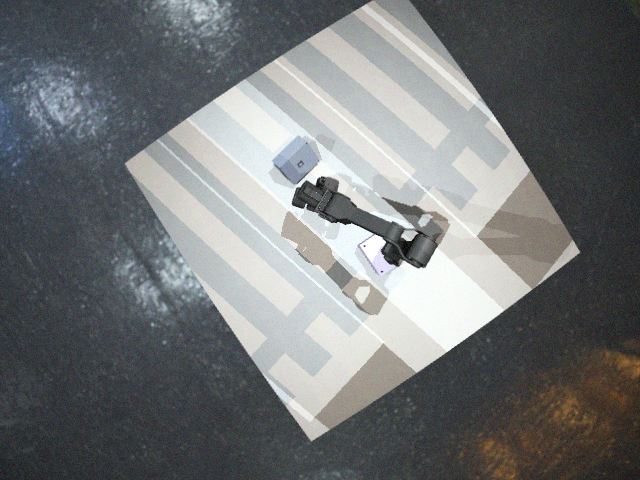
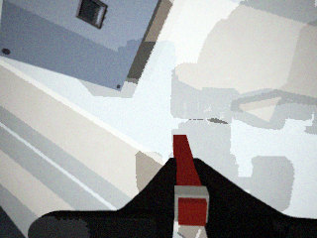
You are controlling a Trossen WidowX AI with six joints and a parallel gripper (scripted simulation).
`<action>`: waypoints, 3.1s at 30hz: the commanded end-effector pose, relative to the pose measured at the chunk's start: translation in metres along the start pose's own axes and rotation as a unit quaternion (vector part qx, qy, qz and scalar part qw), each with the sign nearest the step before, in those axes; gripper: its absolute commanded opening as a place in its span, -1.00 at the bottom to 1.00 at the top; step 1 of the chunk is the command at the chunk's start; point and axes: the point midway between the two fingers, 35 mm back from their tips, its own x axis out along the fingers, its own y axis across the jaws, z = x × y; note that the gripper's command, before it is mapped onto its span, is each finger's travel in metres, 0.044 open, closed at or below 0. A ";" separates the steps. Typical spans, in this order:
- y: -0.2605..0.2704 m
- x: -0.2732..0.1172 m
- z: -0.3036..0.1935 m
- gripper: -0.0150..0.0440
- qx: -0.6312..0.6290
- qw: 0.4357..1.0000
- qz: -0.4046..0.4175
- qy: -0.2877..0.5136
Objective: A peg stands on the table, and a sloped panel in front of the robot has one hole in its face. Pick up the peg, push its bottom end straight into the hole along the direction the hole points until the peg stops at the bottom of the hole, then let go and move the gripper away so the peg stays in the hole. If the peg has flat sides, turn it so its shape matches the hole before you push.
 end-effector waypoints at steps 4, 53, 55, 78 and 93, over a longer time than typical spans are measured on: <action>0.002 -0.001 0.005 -0.49 0.018 0.999 0.024 -0.012; 0.002 -0.006 0.035 -0.49 0.126 0.975 0.170 -0.067; 0.002 -0.007 0.036 -0.49 0.130 0.973 0.176 -0.069; -0.001 -0.015 0.049 -0.49 0.177 0.949 0.245 -0.091; 0.004 -0.010 0.056 -0.49 0.189 0.942 0.262 -0.096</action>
